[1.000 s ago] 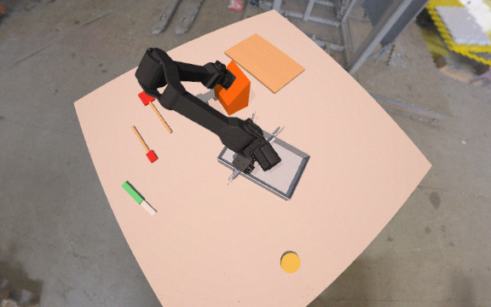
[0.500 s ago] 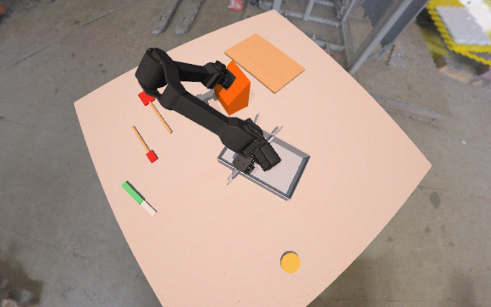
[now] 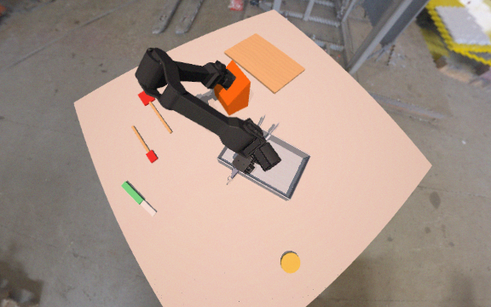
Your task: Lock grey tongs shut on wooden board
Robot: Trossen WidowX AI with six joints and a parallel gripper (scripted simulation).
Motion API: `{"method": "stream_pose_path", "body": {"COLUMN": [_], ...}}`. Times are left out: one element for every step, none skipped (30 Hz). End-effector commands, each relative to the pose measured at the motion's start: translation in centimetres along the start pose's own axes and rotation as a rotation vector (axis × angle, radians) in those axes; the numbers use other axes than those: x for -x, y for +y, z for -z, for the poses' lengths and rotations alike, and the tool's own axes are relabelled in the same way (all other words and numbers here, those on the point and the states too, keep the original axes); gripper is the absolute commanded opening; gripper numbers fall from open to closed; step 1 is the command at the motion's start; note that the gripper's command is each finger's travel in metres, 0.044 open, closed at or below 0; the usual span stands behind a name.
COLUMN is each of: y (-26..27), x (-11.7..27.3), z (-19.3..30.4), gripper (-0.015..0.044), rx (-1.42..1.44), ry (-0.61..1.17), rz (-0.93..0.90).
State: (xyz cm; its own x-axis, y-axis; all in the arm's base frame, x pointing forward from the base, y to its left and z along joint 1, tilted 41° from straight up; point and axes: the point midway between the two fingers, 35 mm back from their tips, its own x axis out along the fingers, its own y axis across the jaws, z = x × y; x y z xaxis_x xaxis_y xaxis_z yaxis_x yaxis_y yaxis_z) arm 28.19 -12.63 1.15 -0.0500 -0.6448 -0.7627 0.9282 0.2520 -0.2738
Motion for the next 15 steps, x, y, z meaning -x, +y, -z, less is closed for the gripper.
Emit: {"method": "stream_pose_path", "body": {"y": [0.0,0.0,0.0,0.0,0.0,0.0,0.0,0.0,0.0,0.0,0.0,0.0,0.0,0.0,0.0], "x": [0.02,0.02,0.02,0.02,0.02,0.02,0.02,0.02,0.02,0.02,0.02,0.02,0.02,0.02,0.02], "z": [-0.01,-0.01,-0.01,-0.01,-0.01,-0.01,-0.01,-0.01,-0.01,-0.01,-0.01,-0.01,-0.01,-0.01,-0.01], "gripper": [0.0175,0.0168,0.0161,0.0155,0.0148,0.0141,0.0135,0.0128,0.0121,0.0115,0.0108,0.0101,0.0095,0.0088,0.0081], "rx": [-0.002,-0.002,-0.002,-0.002,-0.002,-0.002,-0.002,-0.002,-0.002,-0.002,-0.002,-0.002,-0.002,-0.002,-0.002], "ry": [0.0,0.0,0.0,0.0,0.0,0.0,0.0,0.0,0.0,0.0,0.0,0.0,0.0,0.0,0.0], "rz": [0.0,0.0,0.0,0.0,0.0,0.0,0.0,0.0,0.0,0.0,0.0,0.0,0.0,0.0,0.0]}}
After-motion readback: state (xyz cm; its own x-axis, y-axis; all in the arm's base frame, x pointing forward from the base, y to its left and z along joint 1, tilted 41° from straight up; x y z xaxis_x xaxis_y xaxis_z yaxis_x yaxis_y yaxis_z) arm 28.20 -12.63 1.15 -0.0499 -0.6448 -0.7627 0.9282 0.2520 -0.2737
